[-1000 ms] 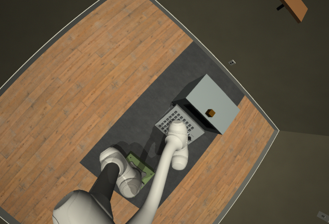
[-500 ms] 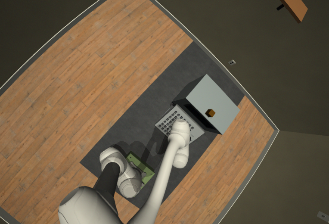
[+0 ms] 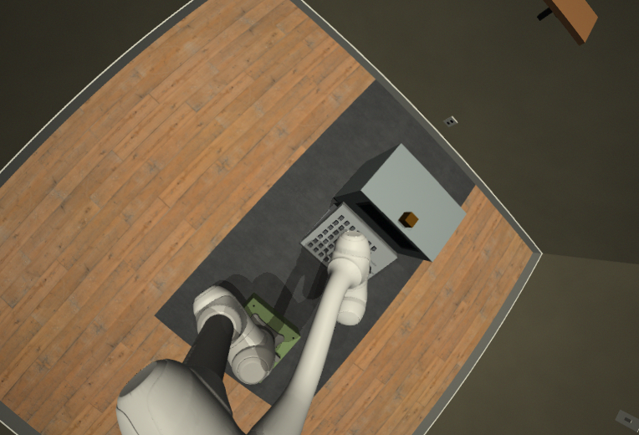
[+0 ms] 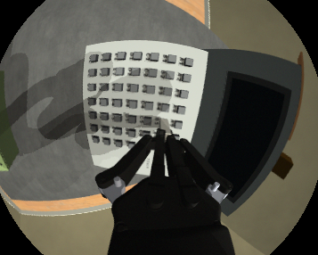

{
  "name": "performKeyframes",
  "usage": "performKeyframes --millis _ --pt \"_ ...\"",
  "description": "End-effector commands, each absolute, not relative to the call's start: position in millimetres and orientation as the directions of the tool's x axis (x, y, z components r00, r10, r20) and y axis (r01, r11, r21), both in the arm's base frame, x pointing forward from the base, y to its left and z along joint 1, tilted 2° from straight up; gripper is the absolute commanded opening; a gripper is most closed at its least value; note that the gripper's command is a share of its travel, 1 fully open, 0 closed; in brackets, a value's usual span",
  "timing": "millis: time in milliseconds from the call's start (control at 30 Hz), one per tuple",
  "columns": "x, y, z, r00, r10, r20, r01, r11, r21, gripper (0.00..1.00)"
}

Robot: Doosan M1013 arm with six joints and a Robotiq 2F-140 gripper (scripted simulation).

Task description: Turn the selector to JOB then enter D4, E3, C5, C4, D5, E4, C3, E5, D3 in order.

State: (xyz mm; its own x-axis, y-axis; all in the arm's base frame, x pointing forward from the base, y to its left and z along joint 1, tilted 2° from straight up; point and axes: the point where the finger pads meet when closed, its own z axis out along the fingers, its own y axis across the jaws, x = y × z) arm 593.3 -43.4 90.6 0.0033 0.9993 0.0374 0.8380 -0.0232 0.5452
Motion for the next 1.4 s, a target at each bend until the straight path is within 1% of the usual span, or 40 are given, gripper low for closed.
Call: performKeyframes --millis 0,1367 --pt "593.3 -43.4 90.6 0.003 0.999 0.038 0.838 -0.023 0.545 0.00" --pt "600.1 -43.0 80.1 0.003 0.999 0.038 0.838 -0.023 0.545 0.00"
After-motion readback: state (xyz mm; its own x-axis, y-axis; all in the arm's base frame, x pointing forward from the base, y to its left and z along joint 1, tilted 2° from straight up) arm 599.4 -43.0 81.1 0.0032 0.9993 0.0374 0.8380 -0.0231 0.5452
